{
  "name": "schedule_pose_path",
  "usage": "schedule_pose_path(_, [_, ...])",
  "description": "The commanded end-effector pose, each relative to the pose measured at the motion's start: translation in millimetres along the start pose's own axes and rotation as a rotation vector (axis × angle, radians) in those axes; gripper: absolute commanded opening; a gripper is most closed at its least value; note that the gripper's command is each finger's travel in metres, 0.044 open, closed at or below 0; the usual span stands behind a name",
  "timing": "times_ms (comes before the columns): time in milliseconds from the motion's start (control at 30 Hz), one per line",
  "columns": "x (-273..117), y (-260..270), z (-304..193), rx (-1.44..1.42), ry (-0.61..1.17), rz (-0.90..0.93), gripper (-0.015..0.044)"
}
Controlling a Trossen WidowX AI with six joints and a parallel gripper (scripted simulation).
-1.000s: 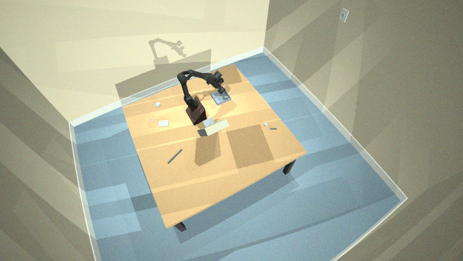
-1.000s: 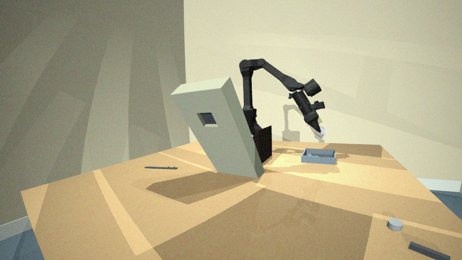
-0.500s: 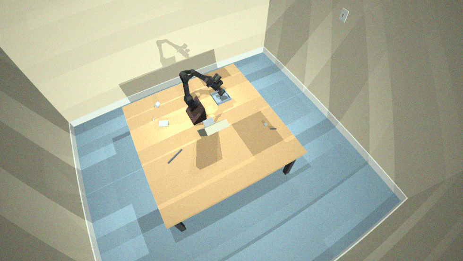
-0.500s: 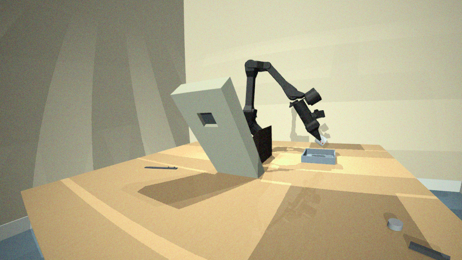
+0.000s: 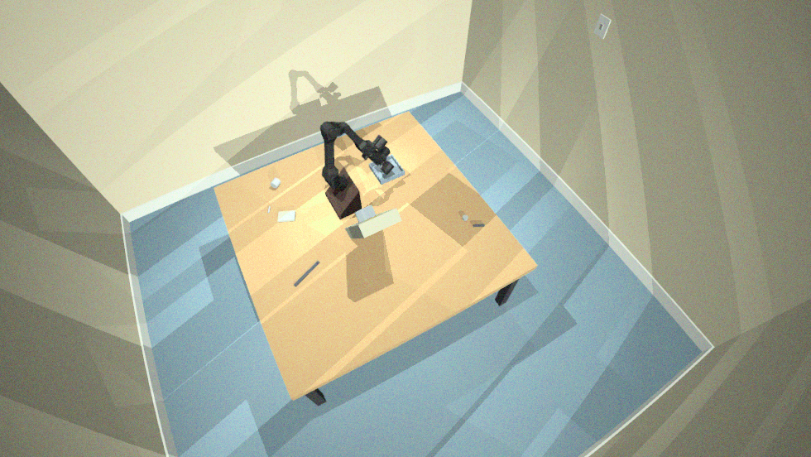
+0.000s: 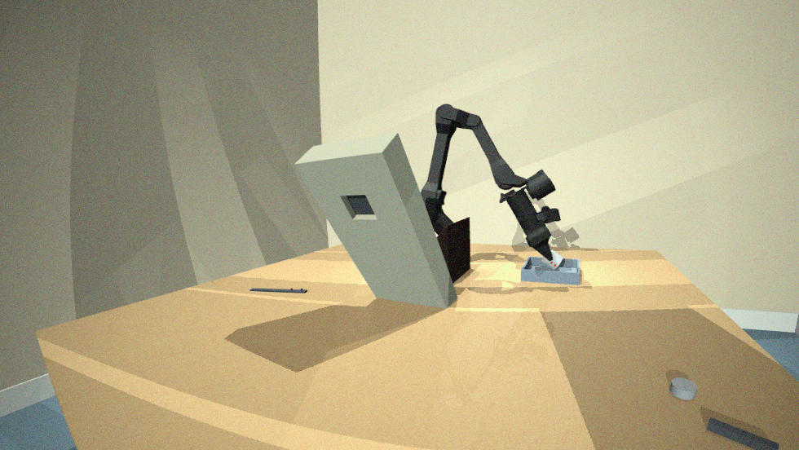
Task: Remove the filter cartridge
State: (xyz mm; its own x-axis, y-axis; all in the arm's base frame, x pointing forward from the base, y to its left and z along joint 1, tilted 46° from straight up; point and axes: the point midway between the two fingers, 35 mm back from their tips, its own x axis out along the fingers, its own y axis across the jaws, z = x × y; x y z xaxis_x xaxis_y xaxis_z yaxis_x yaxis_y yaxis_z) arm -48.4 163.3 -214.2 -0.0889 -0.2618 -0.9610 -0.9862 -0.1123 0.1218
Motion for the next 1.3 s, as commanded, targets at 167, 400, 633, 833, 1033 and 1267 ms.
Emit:
schedule_pose_path(167, [-1,0,1,0.000,-0.003,0.000,0.0263])
schedule_pose_path(400, [-1,0,1,0.000,-0.003,0.000,0.0440])
schedule_pose_path(633, [-29,0,20,0.000,-0.002,0.000,0.0440])
schedule_pose_path(833, [-62,0,35,0.000,-0.002,-0.001,0.0440])
schedule_pose_path(1033, [-50,1,31,0.004,-0.010,0.005,0.0440])
schedule_pose_path(1267, [-50,1,31,0.004,-0.010,0.005,0.0440])
